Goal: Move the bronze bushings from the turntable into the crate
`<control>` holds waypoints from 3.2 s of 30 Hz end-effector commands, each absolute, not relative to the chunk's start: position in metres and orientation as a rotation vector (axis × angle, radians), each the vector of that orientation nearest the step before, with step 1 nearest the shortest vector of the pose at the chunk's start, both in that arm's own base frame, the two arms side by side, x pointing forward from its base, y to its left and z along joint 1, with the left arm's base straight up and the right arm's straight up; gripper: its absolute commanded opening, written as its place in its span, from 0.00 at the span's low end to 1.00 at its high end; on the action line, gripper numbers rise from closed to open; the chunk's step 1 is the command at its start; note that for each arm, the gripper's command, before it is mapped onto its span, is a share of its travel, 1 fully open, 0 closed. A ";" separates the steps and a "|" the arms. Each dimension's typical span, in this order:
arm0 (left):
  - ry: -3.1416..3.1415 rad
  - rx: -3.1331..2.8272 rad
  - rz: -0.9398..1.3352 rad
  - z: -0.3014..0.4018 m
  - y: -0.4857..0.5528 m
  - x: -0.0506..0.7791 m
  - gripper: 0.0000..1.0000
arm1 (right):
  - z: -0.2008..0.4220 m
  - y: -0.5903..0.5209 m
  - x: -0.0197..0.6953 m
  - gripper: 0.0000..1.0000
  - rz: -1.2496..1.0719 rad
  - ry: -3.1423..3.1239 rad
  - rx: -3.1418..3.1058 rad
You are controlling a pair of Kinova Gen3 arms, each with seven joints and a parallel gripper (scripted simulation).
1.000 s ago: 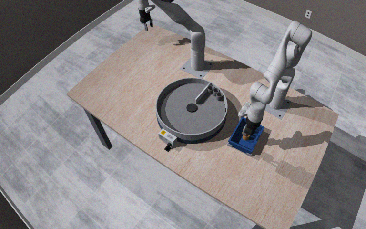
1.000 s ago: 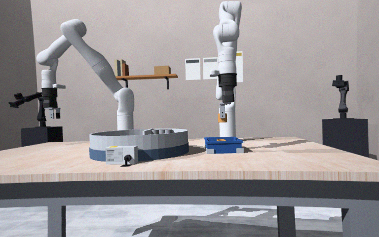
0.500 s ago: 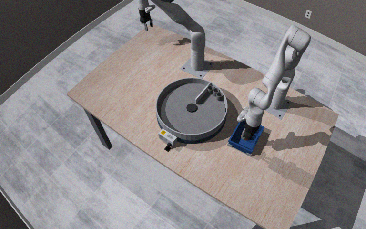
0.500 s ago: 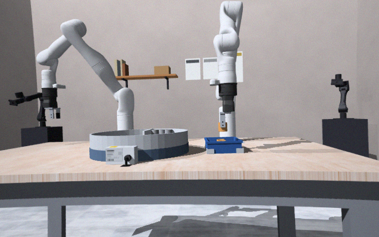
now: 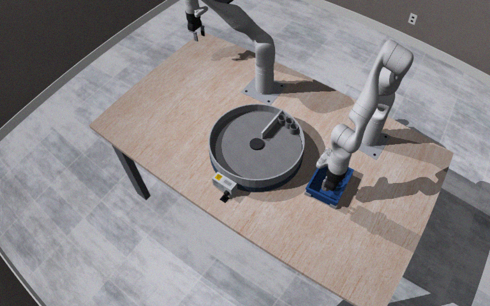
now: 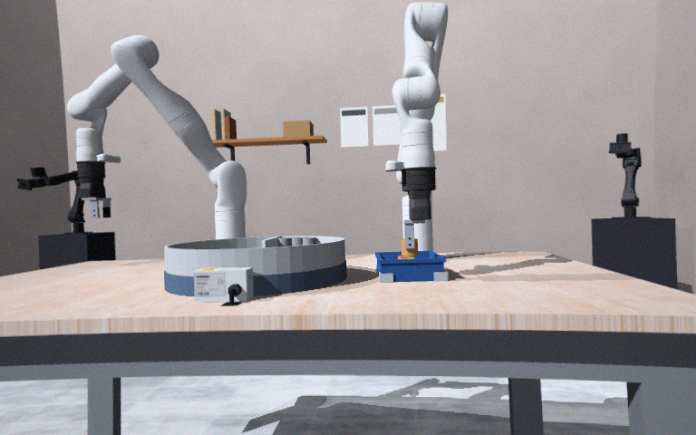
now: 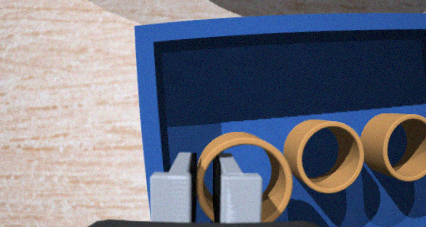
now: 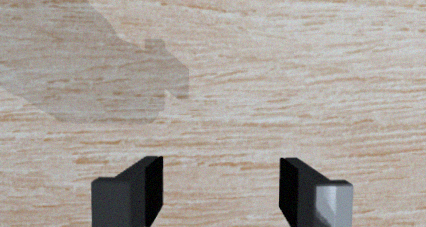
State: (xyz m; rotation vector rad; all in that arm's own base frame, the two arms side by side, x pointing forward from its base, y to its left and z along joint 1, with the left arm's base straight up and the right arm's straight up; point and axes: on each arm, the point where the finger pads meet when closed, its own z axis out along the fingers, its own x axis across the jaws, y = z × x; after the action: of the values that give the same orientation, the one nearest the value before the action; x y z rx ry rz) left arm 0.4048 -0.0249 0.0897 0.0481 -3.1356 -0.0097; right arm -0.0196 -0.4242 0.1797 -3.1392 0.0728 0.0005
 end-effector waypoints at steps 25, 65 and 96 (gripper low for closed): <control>-3.137 0.048 -0.010 0.090 -0.025 0.405 0.00 | 0.180 -0.425 -0.020 1.00 0.000 0.073 -3.141; -3.137 0.048 -0.010 0.053 -0.025 0.405 0.00 | 0.180 -0.425 -0.020 1.00 0.000 0.073 -3.141; -3.137 0.048 -0.010 0.048 -0.025 0.405 0.00 | 0.180 -0.425 -0.020 1.00 0.000 0.073 -3.141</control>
State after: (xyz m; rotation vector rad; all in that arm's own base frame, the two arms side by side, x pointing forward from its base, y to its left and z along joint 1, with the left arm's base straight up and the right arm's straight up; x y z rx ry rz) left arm 0.4048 -0.0249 0.0476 0.0482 -3.1356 -0.0097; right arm -0.0196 -0.4242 0.1797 -3.1392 0.0728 0.0005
